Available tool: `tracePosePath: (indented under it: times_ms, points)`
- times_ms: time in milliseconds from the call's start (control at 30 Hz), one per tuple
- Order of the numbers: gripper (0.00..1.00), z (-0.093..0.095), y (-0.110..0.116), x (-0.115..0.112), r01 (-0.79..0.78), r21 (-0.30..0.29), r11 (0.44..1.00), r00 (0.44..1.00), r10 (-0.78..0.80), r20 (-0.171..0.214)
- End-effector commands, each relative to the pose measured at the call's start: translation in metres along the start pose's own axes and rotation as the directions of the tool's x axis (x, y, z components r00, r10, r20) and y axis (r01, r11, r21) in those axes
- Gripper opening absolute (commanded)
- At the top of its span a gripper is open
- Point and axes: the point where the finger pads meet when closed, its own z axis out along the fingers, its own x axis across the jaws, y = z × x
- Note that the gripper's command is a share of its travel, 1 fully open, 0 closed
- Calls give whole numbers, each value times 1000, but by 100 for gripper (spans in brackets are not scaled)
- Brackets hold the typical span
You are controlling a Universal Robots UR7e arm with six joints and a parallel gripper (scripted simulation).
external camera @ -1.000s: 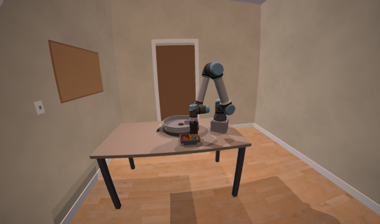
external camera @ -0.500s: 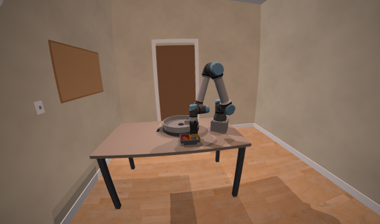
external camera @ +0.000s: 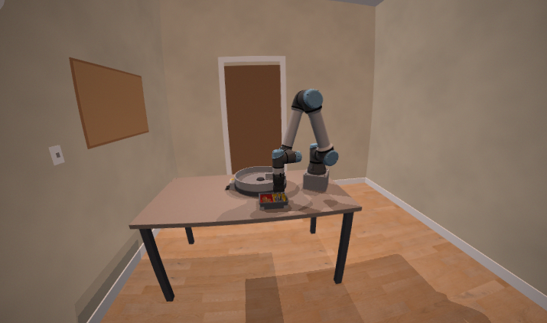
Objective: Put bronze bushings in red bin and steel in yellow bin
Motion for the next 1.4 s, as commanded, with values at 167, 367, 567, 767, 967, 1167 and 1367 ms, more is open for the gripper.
tracePosePath:
  times_ms: [167,367,567,767,967,1167,1367]
  points:
    - [42,-3,0,0,0,0,1000,1000,0,-1]
    - [42,-5,0,0,0,0,1000,1000,0,-1]
    - [42,-6,0,0,0,0,1000,1000,0,-1]
    - [42,-8,0,0,0,0,1000,1000,0,-1]
    - [42,-10,0,0,0,0,1000,1000,0,-1]
    - [42,-11,0,0,0,0,1000,1000,0,-1]
    - [42,-12,0,0,0,0,1000,1000,0,-1]
